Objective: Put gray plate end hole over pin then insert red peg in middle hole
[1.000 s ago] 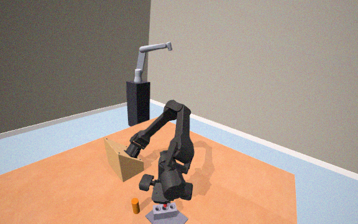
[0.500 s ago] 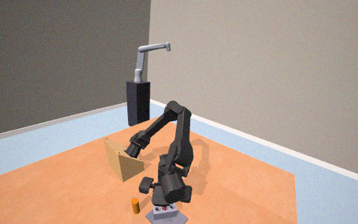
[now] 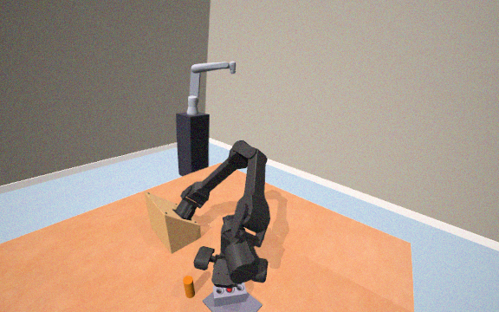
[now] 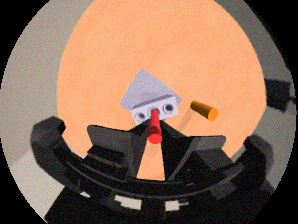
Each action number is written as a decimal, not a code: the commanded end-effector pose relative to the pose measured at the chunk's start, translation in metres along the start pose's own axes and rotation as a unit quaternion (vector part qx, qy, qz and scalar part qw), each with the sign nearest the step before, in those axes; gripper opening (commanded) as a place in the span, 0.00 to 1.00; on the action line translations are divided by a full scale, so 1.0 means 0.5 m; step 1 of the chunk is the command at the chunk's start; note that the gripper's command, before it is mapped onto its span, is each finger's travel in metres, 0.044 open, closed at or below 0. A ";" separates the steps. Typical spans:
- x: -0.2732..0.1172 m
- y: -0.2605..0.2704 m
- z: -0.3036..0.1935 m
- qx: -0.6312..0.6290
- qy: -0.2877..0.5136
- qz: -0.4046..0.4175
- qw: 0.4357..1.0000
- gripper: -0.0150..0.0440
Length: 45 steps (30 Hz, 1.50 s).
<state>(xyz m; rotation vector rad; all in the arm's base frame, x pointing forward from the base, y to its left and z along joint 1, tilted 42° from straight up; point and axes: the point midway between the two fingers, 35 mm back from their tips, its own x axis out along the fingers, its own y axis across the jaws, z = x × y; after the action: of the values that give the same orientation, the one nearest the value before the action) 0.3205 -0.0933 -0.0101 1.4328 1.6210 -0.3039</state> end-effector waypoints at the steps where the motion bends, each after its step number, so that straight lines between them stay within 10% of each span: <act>1: 0.002 0.002 0.001 0.001 -0.001 0.001 1.000 0.25; 9: 0.000 0.000 0.000 0.000 0.000 0.000 1.000 0.25; 15: 0.000 0.000 0.000 0.000 0.000 0.000 1.000 0.51; 45: -0.026 -0.002 0.000 0.003 -0.001 0.004 1.000 0.51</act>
<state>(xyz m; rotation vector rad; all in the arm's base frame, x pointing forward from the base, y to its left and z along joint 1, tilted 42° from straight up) 0.3185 -0.1003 -0.0026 1.4484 1.6148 -0.3091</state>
